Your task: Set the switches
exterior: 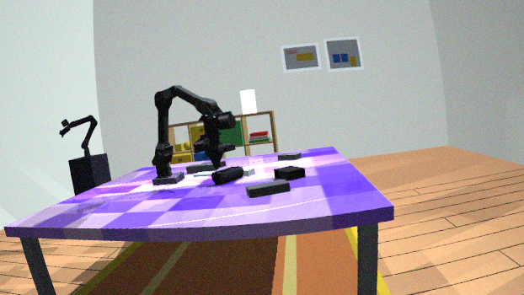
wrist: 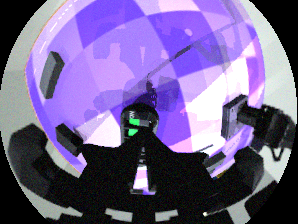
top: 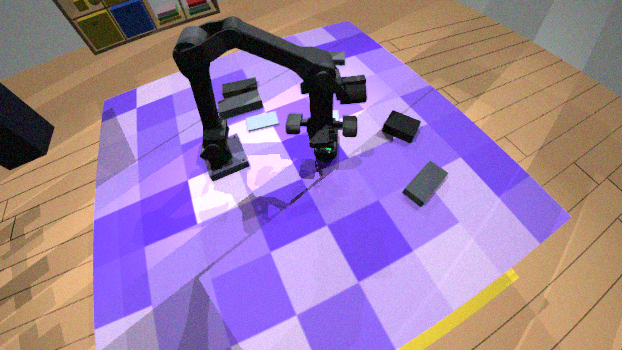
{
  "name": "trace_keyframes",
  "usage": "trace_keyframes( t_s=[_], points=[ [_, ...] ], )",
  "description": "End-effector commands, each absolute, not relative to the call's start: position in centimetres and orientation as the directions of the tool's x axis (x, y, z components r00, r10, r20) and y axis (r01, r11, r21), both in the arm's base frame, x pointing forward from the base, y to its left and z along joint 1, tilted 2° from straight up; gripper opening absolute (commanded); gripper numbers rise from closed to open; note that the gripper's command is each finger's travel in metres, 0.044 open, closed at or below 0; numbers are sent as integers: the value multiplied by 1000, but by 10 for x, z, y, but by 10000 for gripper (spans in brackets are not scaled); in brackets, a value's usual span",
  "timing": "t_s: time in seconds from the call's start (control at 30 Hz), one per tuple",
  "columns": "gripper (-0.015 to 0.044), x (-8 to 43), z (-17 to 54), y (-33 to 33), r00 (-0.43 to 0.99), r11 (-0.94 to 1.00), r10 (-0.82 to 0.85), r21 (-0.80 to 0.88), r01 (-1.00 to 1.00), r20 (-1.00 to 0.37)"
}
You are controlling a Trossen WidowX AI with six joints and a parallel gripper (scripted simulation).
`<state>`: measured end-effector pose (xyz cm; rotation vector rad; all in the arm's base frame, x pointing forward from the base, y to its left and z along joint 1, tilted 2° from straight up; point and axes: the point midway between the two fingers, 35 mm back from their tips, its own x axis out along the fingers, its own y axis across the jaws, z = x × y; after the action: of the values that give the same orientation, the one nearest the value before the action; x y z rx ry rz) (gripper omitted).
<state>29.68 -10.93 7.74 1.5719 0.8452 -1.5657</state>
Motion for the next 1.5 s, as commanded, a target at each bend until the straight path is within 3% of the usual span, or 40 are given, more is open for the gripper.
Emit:
trace_keyframes(
  t_s=[0.0,0.67,0.83,1.03,1.47],
  points=[
    [0,297,69,-109,35,-499,-50,55,865,-998],
    [0,297,57,-110,34,-499,-51,55,865,-998],
    [0,296,99,-108,35,-499,-51,55,865,-998],
    [0,296,102,-107,35,-499,-51,55,865,-998],
    [0,324,96,-100,37,-499,-50,57,865,-998]
  ],
)
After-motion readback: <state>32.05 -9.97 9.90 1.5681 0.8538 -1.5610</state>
